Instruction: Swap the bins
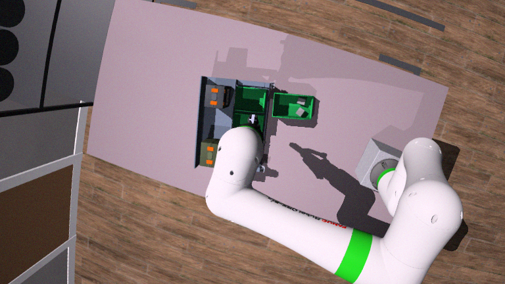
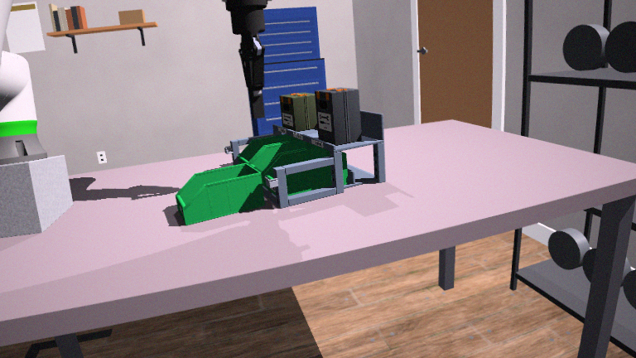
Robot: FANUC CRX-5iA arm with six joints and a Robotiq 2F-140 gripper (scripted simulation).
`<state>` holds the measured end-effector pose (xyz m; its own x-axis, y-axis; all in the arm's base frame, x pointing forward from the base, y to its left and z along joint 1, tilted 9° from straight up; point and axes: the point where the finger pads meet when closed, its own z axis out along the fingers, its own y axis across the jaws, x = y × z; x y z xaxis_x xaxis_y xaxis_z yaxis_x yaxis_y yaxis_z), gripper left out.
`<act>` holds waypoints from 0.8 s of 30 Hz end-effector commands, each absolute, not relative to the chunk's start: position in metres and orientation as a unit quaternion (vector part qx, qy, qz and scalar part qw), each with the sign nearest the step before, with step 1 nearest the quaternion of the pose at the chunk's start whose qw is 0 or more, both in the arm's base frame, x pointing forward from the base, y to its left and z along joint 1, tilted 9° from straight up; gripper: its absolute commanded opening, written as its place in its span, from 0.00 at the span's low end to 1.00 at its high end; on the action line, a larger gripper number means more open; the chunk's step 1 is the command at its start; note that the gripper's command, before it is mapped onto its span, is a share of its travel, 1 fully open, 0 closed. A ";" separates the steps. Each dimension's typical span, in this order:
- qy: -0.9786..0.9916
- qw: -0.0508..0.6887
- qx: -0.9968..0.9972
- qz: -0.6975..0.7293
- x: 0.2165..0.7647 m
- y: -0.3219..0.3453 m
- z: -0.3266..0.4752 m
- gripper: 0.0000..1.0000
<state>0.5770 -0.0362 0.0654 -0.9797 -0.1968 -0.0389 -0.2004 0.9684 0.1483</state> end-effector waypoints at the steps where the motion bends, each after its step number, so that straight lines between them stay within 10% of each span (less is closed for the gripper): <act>1: 0.992 0.013 -0.101 0.076 0.573 -0.040 0.066 0.10; 24: 0.991 0.014 -0.113 0.075 0.454 -0.095 0.040 0.10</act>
<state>0.4560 -0.0938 0.0402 -0.9742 -0.2216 -0.0421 -0.2254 0.9630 0.1476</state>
